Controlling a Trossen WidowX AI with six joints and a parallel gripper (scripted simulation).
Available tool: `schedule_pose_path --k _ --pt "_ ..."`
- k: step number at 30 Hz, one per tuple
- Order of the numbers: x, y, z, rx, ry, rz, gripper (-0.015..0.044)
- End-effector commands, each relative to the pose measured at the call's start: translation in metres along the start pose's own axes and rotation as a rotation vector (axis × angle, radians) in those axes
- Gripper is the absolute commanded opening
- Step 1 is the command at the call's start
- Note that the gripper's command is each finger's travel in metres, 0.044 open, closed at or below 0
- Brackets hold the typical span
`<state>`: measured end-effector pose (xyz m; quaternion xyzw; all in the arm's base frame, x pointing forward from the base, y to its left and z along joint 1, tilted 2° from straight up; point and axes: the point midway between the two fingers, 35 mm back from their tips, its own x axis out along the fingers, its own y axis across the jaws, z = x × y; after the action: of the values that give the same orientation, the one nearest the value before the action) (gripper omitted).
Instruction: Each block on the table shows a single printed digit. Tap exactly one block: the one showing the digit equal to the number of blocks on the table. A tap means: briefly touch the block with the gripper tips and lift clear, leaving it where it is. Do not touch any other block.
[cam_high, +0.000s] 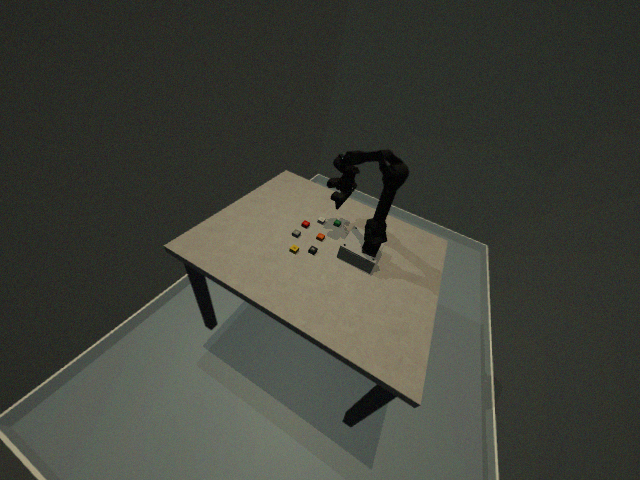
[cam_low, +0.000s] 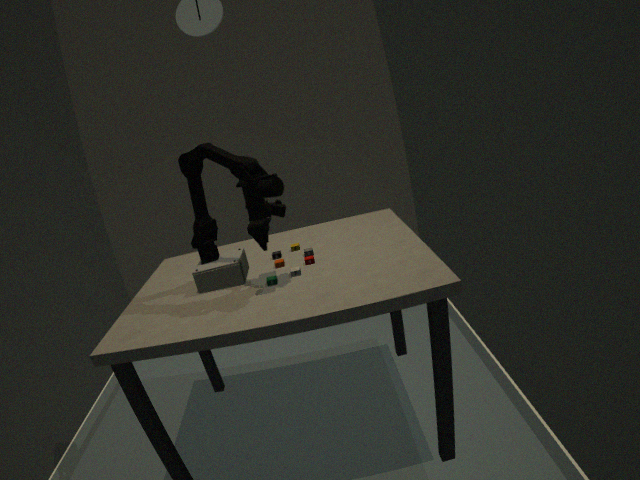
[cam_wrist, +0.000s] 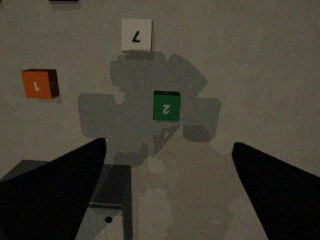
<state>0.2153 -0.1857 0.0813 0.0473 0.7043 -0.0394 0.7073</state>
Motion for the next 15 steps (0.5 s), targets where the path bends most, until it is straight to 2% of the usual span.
schedule_pose_path --k 1,6,11,15 --pt "0.001 0.0 0.0 0.002 0.003 -0.003 0.04" --pt "0.0 0.001 0.002 0.002 0.002 -0.003 0.04" --pt "0.0 0.027 0.062 0.002 -0.002 -0.001 0.04" --pt "0.0 0.029 0.064 0.002 -0.002 0.0 0.04"
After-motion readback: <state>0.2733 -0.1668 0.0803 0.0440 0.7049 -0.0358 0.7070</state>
